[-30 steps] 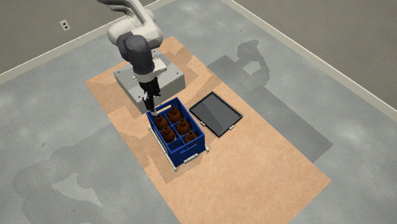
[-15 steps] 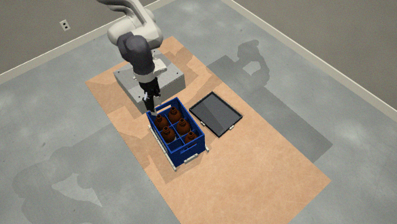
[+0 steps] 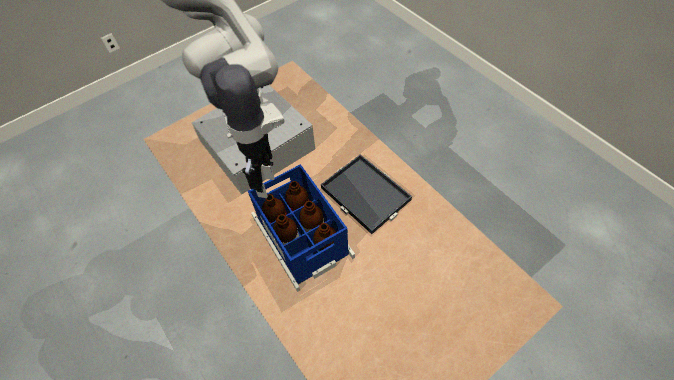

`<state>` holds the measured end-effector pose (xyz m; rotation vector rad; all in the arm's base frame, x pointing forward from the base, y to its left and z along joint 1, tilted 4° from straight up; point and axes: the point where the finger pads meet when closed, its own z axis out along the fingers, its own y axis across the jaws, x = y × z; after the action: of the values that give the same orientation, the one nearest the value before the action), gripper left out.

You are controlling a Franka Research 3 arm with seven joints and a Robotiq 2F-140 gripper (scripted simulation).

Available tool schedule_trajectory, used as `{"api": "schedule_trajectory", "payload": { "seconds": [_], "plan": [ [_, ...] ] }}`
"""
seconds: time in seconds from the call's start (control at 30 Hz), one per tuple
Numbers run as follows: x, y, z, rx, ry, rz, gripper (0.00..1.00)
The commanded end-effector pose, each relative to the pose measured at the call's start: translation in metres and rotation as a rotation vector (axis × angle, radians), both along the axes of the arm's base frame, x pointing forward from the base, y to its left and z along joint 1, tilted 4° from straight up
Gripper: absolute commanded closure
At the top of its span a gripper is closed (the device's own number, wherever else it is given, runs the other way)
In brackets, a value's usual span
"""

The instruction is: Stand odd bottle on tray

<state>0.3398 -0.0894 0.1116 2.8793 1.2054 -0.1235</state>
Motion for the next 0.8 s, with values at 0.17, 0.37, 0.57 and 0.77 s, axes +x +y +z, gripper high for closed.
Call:
{"api": "schedule_trajectory", "payload": {
  "seconds": [0.17, 0.37, 0.57, 0.77],
  "plan": [
    [0.002, -0.001, -0.009, -0.001, -0.008, 0.006, 0.56],
    [0.002, -0.002, -0.017, -0.001, -0.008, 0.006, 0.56],
    [0.001, -0.002, -0.023, -0.001, -0.008, 0.006, 0.56],
    [0.001, -0.002, -0.027, -0.001, -0.008, 0.006, 0.56]
  ]
}}
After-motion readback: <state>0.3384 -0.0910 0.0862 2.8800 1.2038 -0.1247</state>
